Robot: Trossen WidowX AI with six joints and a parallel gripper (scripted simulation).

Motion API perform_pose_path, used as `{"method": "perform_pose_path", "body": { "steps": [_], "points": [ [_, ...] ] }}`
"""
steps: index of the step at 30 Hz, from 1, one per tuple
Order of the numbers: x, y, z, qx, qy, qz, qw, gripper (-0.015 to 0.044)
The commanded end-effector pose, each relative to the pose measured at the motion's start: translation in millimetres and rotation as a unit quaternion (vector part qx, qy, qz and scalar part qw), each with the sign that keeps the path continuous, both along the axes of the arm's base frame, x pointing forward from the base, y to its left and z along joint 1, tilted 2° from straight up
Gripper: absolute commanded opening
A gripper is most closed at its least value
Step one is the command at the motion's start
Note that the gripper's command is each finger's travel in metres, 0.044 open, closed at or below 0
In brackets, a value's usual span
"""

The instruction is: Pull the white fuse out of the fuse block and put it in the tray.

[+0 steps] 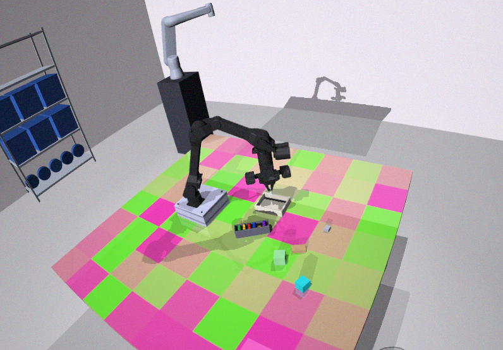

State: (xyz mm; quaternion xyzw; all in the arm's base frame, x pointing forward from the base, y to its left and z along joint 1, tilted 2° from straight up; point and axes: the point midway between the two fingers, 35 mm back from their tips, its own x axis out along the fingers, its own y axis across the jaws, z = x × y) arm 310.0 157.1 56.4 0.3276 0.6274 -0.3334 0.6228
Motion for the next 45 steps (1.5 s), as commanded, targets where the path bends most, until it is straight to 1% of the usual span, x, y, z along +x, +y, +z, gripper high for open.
{"method": "perform_pose_path", "body": {
  "steps": [1, 23, 31, 43, 44, 45],
  "points": [
    [0.8, 2.6, -3.2, 0.002, 0.001, -0.004, 1.0, 0.0],
    [0.1, 2.5, -38.4, 0.002, 0.001, -0.004, 1.0, 0.0],
    [0.1, 2.4, -39.4, 0.002, 0.001, -0.004, 1.0, 0.0],
    [2.0, 2.6, -36.3, 0.002, -0.003, -0.002, 1.0, 0.0315],
    [2.1, 2.7, -33.4, 0.002, -0.003, -0.002, 1.0, 0.033],
    [2.0, 2.8, -24.6, 0.002, -0.002, -0.002, 1.0, 0.033]
  ]
}}
